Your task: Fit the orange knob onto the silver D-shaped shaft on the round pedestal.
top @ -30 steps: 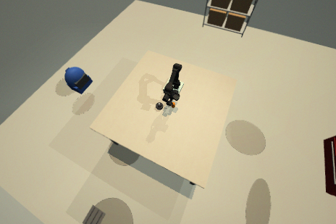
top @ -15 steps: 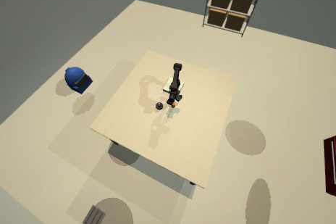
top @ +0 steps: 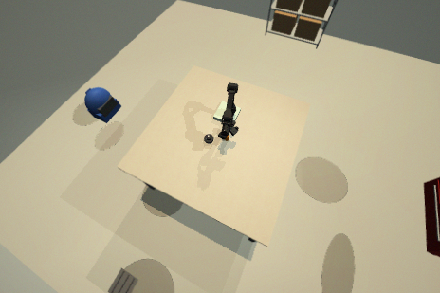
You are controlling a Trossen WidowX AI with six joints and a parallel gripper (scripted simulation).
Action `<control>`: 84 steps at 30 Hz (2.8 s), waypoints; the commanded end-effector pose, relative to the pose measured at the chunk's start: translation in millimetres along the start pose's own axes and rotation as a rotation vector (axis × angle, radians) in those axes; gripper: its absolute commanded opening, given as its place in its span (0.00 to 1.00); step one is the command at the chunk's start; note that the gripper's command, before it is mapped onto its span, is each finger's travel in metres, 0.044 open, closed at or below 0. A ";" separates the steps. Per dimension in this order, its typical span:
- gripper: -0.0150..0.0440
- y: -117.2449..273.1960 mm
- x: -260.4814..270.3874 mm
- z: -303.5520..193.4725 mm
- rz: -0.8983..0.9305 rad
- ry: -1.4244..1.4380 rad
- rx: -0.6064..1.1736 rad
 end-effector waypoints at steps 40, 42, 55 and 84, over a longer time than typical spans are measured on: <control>1.00 -70.1 0.7 -0.8 0.007 -0.003 0.006; 1.00 -73.3 1.1 -0.9 0.007 -0.004 0.006; 0.73 -82.1 2.2 -1.2 0.007 -0.004 0.006; 0.25 13.2 -3.2 6.4 0.006 -0.004 0.006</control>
Point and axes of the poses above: the point midway between the two fingers, 35 mm back from their tips, its own y axis back along the fingers, its own x axis across the jaws, z = x × y, the point moved 8 cm from there along y, back along the fingers, and after that the axes turned 13 degrees about y, right-handed, at the moved point
